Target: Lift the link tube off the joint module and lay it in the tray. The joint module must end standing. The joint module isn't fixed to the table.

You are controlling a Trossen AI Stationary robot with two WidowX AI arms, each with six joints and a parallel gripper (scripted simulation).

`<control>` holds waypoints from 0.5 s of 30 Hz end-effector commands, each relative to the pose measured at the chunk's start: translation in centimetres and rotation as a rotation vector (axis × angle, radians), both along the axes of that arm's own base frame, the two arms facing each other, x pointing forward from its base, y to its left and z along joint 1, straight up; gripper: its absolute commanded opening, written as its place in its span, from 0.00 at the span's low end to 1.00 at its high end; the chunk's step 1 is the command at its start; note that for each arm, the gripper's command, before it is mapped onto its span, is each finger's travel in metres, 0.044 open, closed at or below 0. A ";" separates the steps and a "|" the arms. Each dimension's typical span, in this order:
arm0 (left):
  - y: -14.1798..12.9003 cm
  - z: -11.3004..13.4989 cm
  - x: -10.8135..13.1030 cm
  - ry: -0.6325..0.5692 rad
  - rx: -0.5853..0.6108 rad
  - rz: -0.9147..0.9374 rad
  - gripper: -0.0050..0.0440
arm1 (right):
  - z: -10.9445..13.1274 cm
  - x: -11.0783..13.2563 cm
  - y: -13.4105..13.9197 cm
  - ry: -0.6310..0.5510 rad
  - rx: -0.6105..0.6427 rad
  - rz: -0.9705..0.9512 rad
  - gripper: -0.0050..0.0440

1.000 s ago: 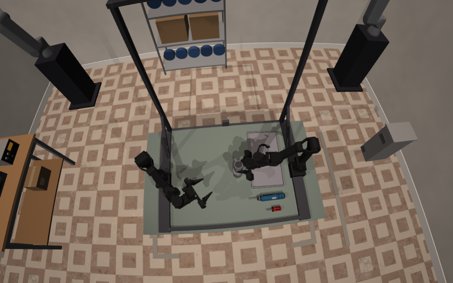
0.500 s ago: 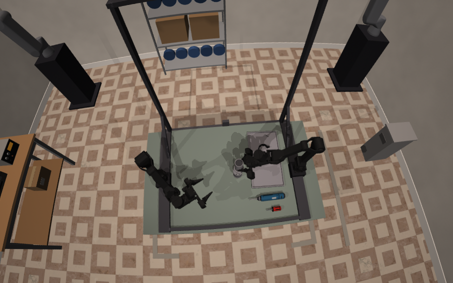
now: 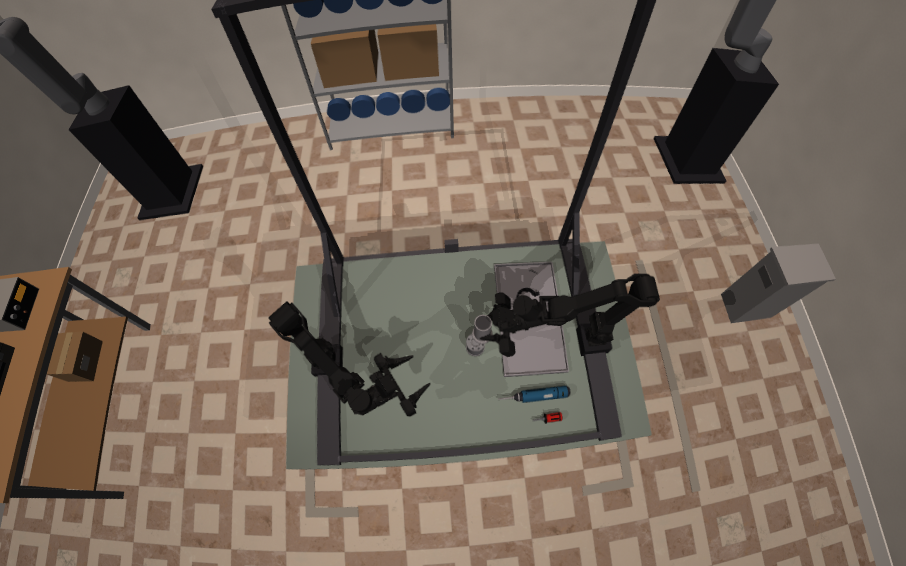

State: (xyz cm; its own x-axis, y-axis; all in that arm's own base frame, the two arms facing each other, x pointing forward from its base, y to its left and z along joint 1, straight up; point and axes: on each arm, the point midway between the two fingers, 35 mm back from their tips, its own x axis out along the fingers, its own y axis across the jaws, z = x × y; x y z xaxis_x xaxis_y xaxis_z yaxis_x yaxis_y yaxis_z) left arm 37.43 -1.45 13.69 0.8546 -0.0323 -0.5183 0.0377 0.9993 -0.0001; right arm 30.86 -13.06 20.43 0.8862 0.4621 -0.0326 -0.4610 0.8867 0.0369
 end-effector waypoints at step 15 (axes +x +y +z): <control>0.3 -1.0 -6.0 -0.034 -0.001 -0.003 0.53 | 4.9 10.7 5.2 0.127 -0.028 -0.256 1.00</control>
State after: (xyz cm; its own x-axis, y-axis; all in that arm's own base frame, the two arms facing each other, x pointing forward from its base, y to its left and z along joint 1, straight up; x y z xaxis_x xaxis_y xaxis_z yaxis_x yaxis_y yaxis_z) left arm 32.10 -1.17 11.80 0.8554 -0.0331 -0.5170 0.0386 0.9993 -0.0002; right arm 39.76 -8.77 24.20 0.9530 0.2824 -0.1098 -0.2772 0.9589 0.0605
